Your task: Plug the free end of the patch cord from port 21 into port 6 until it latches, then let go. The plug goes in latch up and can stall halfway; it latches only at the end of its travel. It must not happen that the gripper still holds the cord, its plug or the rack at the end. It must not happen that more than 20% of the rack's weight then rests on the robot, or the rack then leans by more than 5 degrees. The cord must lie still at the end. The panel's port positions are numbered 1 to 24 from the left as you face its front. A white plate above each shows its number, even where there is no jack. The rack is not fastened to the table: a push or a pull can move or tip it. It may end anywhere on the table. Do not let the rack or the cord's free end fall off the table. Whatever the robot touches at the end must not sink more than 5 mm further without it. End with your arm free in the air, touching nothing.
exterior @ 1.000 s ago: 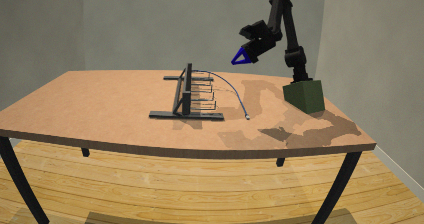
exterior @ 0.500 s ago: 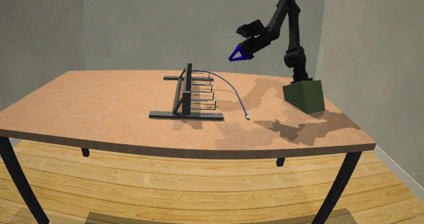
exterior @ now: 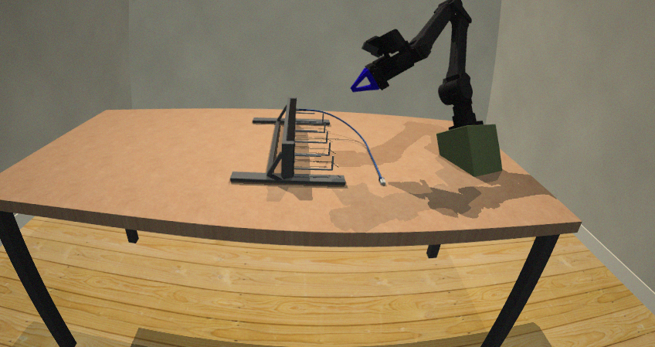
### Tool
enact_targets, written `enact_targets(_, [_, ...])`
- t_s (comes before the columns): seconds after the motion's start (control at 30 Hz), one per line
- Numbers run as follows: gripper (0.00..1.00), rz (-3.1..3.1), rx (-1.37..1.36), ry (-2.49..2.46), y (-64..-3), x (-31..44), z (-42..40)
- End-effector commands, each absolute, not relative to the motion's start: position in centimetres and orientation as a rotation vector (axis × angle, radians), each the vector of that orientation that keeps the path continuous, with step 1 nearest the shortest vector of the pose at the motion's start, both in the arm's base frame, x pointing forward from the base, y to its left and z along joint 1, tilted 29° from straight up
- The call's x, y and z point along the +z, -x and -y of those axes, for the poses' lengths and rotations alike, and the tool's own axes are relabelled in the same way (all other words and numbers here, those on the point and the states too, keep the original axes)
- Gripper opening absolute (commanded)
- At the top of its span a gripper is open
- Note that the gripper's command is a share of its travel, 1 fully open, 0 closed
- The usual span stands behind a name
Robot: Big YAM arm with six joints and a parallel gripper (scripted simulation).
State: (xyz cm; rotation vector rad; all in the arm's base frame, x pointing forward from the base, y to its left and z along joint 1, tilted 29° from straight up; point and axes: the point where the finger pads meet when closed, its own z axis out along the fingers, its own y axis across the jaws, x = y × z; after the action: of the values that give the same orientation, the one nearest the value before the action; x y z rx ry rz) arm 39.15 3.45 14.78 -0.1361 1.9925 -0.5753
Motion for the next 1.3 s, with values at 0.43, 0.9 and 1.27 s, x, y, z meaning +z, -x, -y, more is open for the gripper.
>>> enact_targets(0.43, [0.00, -1.937, -0.567, 0.123, -45.3, 15.5, -2.2])
enact_targets(0.9, [0.00, -1.936, -0.576, 0.127, -52.8, 11.9, 1.1])
enact_targets(1.27, [0.00, -1.956, -0.570, 0.155, -52.0, 11.0, 0.5])
